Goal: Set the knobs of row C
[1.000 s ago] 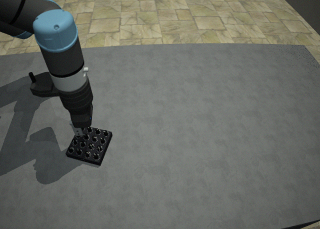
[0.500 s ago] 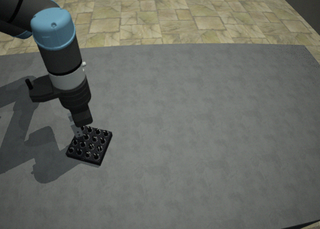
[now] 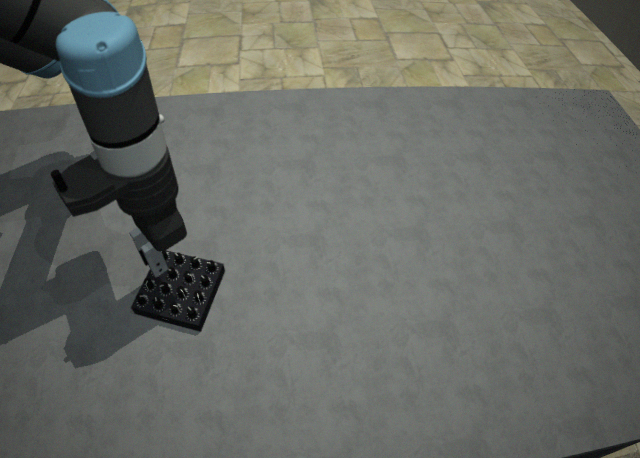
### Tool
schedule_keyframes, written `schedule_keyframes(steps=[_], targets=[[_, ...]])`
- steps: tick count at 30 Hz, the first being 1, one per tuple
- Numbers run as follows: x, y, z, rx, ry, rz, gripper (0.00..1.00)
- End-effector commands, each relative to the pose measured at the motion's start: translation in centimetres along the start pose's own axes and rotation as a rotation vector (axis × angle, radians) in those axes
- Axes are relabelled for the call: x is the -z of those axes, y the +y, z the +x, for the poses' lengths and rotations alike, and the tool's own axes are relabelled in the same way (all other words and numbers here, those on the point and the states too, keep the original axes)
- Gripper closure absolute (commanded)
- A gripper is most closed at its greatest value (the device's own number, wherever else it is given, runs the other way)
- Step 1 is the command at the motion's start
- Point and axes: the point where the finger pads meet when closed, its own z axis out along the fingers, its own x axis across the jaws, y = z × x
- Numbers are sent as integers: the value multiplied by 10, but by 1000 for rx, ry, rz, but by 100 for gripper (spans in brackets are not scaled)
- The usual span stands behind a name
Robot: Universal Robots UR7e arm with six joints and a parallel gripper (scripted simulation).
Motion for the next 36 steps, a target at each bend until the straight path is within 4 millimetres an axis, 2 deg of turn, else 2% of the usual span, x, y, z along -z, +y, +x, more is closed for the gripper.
schedule_keyframes(steps=[1, 7, 22, 24, 36], targets=[[2, -1, -2, 156, 4, -7, 54], [3, -1, -2, 247, 4, -7, 54], [5, 0, -5, 617, 3, -8, 54], [5, 0, -5, 617, 3, -8, 54], [7, 3, -6, 919, 2, -9, 54]])
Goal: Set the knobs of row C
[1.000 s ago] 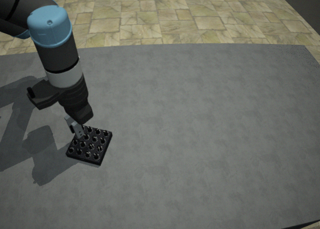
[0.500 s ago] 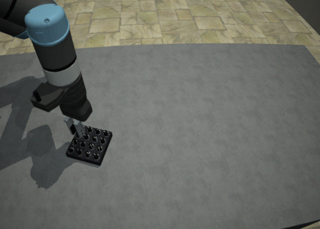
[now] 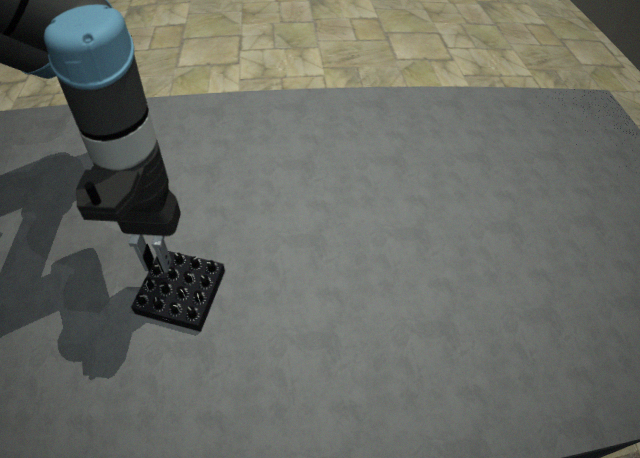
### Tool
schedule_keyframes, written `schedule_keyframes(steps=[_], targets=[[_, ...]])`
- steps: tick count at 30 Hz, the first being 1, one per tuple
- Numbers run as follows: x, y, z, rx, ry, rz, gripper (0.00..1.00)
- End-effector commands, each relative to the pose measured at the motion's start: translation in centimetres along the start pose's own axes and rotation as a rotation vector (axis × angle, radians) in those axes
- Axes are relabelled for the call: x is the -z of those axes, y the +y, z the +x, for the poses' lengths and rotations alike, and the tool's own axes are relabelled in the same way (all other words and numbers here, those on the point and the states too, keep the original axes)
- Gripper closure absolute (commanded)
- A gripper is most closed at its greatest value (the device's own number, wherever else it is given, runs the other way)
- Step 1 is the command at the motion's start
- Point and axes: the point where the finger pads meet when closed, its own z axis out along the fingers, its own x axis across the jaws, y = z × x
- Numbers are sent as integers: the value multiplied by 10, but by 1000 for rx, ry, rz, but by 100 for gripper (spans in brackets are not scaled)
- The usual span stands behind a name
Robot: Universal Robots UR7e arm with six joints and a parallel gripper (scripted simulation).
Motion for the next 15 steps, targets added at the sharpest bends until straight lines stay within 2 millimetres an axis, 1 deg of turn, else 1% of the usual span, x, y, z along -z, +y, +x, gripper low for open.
schedule_keyframes(steps=[1, 3, 5, 7, 15], targets=[[2, 1, -1, 156, -2, -9, 54], [2, 1, -2, 201, -2, -9, 54], [2, 1, -2, 201, -2, -9, 54], [3, 2, -2, 279, -3, -8, 54], [4, 5, -4, 457, -3, -8, 54]])
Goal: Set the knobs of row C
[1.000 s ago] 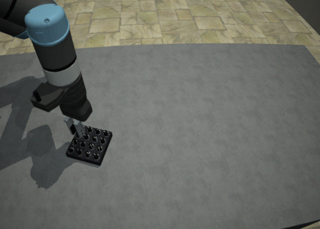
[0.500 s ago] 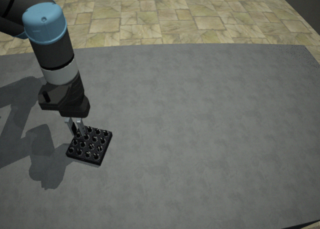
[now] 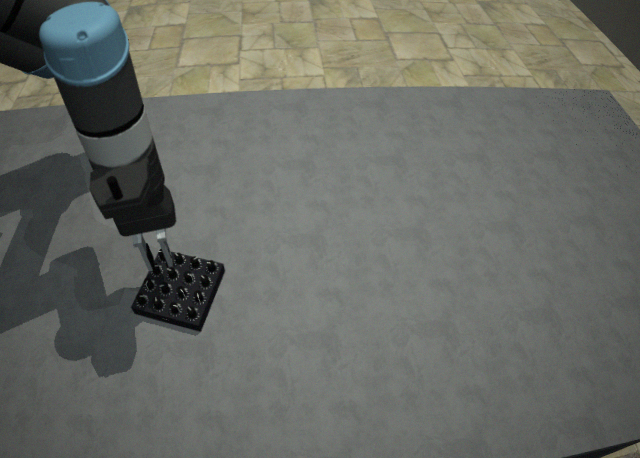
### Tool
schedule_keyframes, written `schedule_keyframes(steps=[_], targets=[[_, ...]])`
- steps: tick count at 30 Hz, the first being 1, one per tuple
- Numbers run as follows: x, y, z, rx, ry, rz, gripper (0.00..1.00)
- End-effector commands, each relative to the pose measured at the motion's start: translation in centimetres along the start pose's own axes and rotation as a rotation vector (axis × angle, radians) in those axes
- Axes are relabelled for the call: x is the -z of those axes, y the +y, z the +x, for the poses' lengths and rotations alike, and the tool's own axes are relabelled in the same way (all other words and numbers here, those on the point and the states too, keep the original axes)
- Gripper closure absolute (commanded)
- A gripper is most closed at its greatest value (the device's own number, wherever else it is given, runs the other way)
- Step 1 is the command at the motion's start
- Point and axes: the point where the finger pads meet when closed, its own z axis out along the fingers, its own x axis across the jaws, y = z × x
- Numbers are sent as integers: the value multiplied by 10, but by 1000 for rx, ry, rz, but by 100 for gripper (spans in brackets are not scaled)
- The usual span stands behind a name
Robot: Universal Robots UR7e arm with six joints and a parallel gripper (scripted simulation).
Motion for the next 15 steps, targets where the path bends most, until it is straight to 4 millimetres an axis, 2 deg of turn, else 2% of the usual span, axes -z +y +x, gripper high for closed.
schedule_keyframes(steps=[1, 7, 15], targets=[[2, 1, -2, 156, -5, -7, 54], [3, 3, -3, 247, -5, -7, 54], [4, 8, -5, 452, -6, -7, 54]])
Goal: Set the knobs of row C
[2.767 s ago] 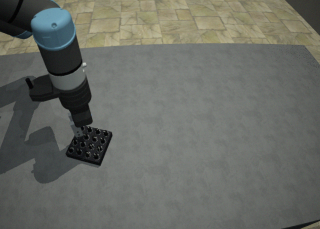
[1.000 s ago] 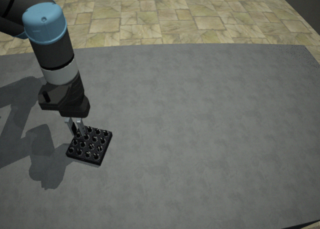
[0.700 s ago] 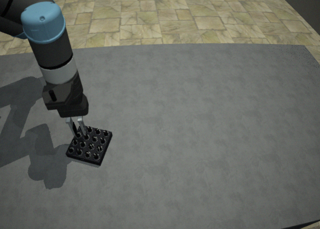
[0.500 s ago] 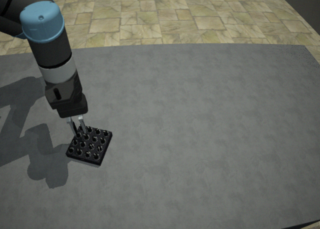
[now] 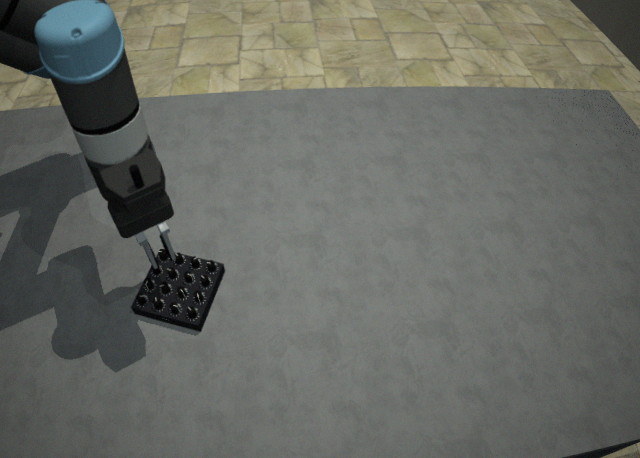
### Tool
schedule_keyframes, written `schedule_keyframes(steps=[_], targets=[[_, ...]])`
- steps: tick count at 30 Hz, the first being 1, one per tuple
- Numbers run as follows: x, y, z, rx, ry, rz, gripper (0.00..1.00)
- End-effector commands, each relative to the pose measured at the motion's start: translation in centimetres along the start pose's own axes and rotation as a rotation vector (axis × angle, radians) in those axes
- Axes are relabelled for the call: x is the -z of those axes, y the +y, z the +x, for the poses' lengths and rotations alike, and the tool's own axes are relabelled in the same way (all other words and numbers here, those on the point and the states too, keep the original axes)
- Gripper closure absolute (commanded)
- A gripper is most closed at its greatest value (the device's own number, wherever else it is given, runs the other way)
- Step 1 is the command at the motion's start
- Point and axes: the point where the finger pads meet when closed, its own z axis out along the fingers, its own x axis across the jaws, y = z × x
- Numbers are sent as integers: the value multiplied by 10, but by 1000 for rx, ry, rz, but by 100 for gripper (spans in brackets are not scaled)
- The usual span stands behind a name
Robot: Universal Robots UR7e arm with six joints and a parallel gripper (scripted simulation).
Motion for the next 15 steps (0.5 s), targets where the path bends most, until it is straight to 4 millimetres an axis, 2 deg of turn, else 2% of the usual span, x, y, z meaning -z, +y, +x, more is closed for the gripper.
schedule_keyframes(steps=[1, 15], targets=[[2, 3, -2, 156, -6, -5, 54], [3, 7, -5, 361, -7, -5, 54]])
